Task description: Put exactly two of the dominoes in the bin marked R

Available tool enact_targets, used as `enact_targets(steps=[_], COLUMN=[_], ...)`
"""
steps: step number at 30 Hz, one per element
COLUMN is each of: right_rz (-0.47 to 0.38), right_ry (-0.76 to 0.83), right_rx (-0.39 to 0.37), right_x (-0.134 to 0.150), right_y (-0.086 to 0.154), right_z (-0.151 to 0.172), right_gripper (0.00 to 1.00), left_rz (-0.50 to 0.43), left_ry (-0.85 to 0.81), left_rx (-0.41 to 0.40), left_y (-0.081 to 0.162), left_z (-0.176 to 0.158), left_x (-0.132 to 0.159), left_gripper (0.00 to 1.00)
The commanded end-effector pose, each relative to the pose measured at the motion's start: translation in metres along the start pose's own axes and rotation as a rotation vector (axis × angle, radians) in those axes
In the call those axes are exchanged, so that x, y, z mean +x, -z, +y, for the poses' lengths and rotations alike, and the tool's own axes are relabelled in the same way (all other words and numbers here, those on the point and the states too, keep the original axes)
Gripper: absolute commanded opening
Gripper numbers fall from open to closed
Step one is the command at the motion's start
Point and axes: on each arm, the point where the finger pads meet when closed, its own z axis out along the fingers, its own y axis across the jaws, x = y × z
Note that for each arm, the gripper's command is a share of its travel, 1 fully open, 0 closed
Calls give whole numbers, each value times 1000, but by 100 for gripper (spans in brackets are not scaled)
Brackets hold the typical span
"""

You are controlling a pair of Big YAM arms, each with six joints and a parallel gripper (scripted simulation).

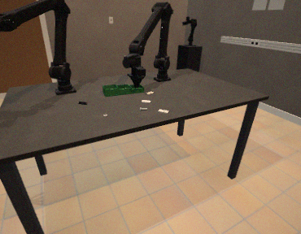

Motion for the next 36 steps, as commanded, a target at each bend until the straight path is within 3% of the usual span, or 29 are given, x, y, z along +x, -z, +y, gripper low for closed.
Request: enact_targets(steps=[1,17,21,36], right_rz=[8,8,8,8], right_ry=[-11,-11,-11,-11], right_rx=[5,5,5,5], right_x=[3,3,3,3], right_y=[-3,-3,-3,-3], right_z=[-6,-6,-6,-6], right_gripper=[100,100,100,100], left_rz=[-33,-33,-38,-39], left_ry=[-13,-13,-13,-13], left_rx=[47,47,55,56], left_y=[12,12,29,47], left_z=[-27,-27,-25,-24], left_x=[-14,-15,-13,-12], left_gripper=[9,9,9,9])
